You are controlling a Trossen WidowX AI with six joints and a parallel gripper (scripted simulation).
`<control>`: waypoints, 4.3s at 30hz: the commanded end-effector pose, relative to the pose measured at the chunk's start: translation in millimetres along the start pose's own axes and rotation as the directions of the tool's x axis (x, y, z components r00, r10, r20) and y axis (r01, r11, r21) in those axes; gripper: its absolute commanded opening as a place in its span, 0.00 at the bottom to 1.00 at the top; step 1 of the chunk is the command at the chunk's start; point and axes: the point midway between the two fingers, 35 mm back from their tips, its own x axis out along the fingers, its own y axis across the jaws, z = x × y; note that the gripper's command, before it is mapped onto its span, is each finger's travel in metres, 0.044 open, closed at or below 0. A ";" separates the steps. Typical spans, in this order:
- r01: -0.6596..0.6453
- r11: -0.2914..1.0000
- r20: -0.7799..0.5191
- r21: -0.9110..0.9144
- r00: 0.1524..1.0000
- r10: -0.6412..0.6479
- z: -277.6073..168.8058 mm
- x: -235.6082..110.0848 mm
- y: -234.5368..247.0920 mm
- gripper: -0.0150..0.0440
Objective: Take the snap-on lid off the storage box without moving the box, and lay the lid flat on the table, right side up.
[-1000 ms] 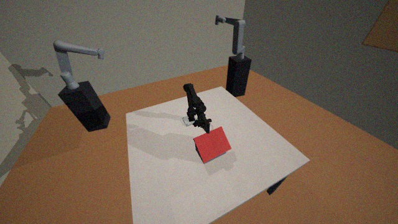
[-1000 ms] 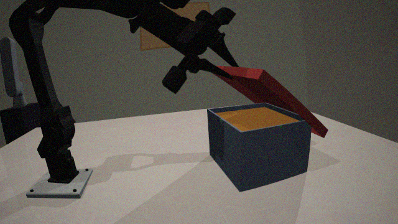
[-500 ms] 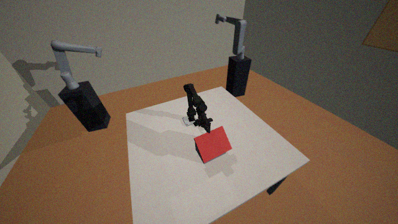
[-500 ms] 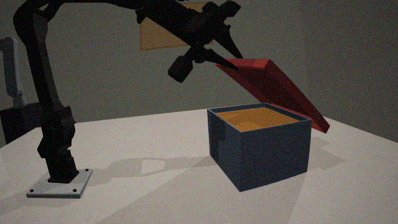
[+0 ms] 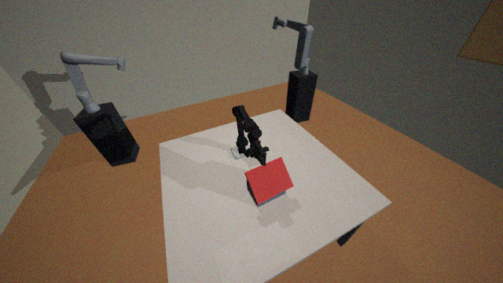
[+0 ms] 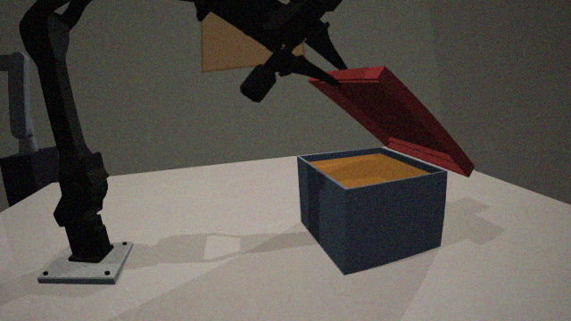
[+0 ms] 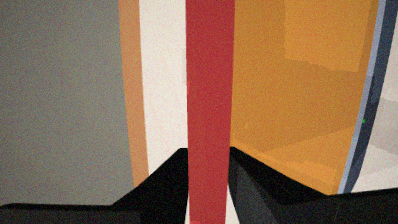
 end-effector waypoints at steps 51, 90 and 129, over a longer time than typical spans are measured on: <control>-0.007 1.000 0.007 -0.003 1.000 0.007 76.1 -17.1 3.7 0.25; -0.005 1.000 0.012 -0.008 1.000 0.005 152.9 -25.9 -2.8 0.25; -0.003 1.000 0.017 -0.014 1.000 0.004 229.5 -35.5 -8.6 0.25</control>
